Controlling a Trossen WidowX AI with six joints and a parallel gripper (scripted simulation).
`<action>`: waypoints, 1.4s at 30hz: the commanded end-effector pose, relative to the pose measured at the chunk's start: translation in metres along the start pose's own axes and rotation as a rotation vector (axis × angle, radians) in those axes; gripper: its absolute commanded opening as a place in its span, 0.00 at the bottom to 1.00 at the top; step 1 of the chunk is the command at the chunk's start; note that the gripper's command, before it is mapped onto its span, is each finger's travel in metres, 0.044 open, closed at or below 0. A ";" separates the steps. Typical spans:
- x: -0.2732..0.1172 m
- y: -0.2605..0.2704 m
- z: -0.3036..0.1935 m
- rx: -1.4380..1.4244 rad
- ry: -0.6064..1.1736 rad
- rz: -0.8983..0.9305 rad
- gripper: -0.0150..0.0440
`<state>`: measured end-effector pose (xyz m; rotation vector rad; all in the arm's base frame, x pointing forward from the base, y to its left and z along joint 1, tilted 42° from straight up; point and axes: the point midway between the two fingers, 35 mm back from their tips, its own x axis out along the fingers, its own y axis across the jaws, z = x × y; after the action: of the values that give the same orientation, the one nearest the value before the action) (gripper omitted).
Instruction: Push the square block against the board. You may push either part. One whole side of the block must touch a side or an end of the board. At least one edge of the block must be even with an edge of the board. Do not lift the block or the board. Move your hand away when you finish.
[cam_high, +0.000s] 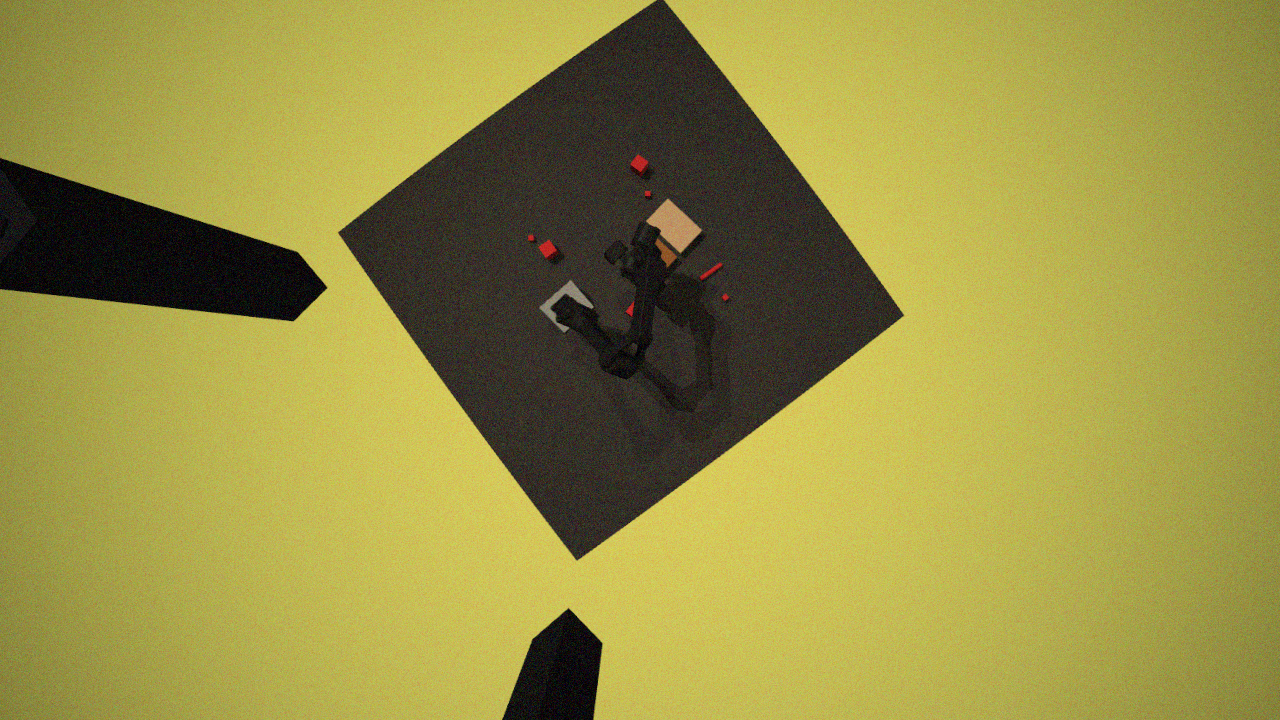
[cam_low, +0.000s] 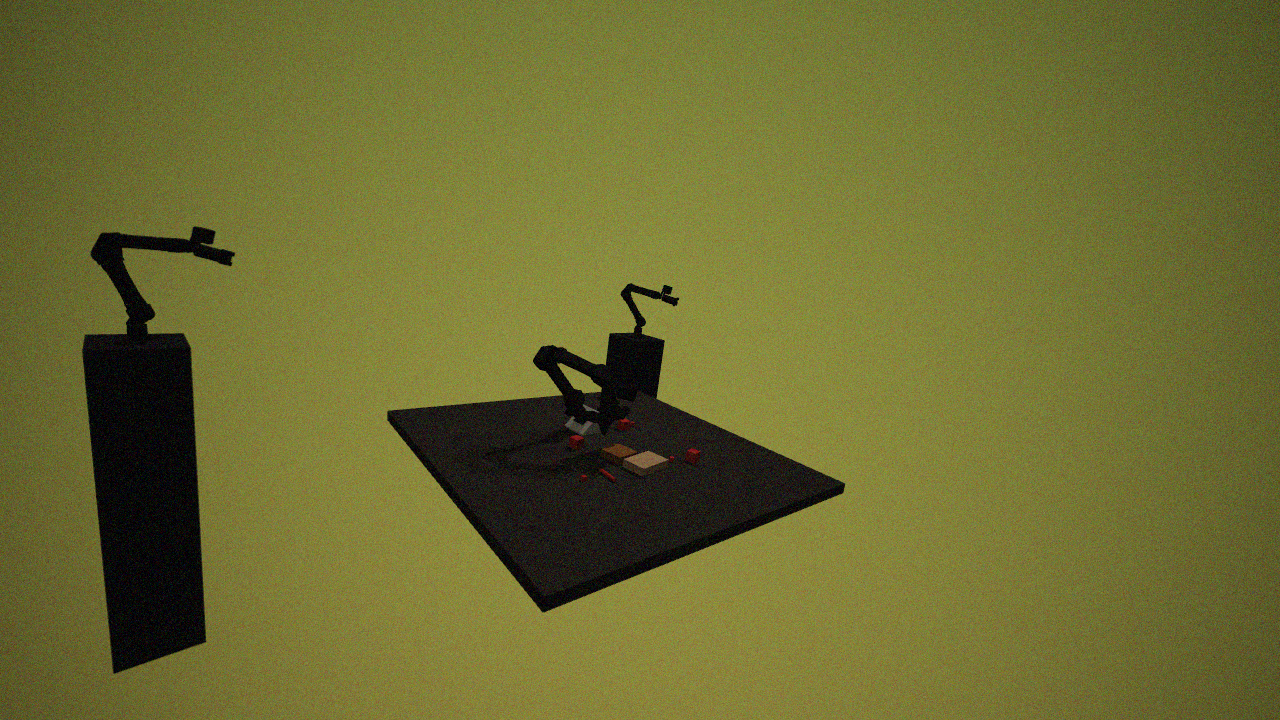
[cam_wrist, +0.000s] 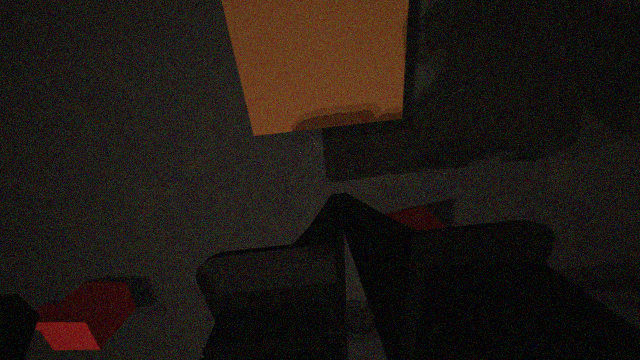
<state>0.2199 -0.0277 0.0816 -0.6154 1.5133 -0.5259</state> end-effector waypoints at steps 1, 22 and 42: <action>0.002 0.001 0.010 -0.005 0.009 -0.001 0.25; 0.055 -0.001 0.018 0.003 0.008 -0.003 0.25; 0.054 -0.001 0.039 0.004 0.007 -0.002 0.25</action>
<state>0.2565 -0.0612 0.0431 -0.6036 1.5081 -0.5307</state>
